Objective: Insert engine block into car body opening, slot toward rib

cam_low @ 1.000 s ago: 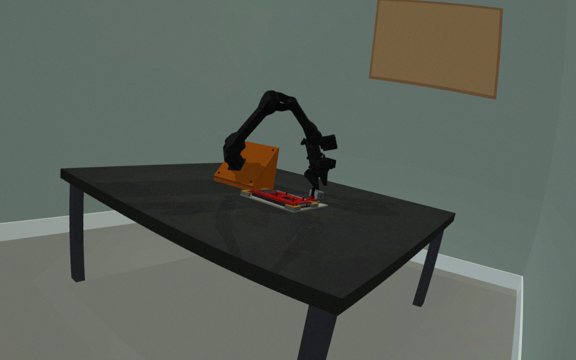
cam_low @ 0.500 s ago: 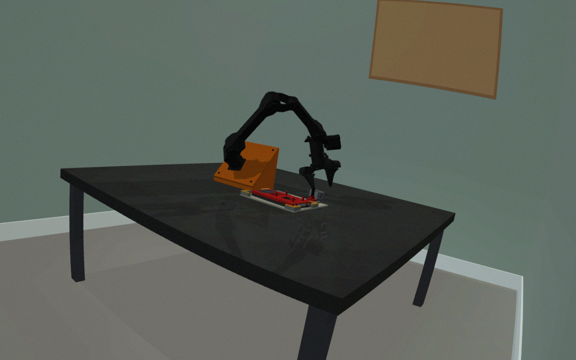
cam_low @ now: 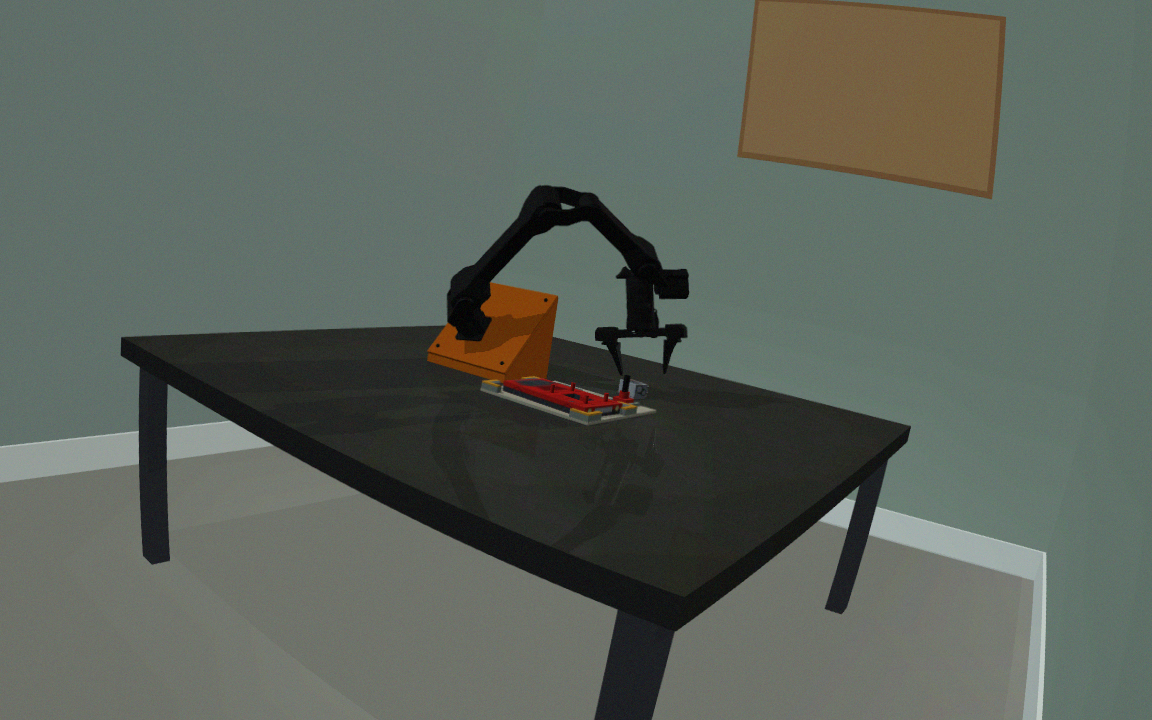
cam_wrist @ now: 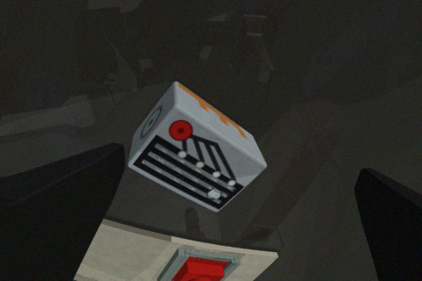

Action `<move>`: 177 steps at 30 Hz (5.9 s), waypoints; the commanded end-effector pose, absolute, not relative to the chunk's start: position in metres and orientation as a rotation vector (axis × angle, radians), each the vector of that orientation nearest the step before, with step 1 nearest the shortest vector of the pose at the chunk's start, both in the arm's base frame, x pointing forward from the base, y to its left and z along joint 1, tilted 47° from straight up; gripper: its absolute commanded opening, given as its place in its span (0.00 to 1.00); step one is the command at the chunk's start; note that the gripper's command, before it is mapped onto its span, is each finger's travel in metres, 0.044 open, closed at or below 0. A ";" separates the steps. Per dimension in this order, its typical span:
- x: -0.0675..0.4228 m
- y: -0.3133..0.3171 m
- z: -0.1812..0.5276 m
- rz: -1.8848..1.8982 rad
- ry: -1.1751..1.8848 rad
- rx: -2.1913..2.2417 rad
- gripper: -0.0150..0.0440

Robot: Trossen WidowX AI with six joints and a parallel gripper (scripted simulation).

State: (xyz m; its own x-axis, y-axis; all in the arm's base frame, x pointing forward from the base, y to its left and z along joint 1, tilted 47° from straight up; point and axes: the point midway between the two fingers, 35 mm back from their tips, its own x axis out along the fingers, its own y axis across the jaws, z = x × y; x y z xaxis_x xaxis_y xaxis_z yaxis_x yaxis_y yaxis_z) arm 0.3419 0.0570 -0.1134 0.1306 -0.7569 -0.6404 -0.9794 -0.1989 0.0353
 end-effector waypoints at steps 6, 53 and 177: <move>0.342 0.057 -0.110 1.122 1.687 -2.128 1.00; 0.337 0.034 -0.112 2.039 1.475 -2.231 1.00; 0.359 -0.019 0.039 0.139 1.827 -1.239 0.25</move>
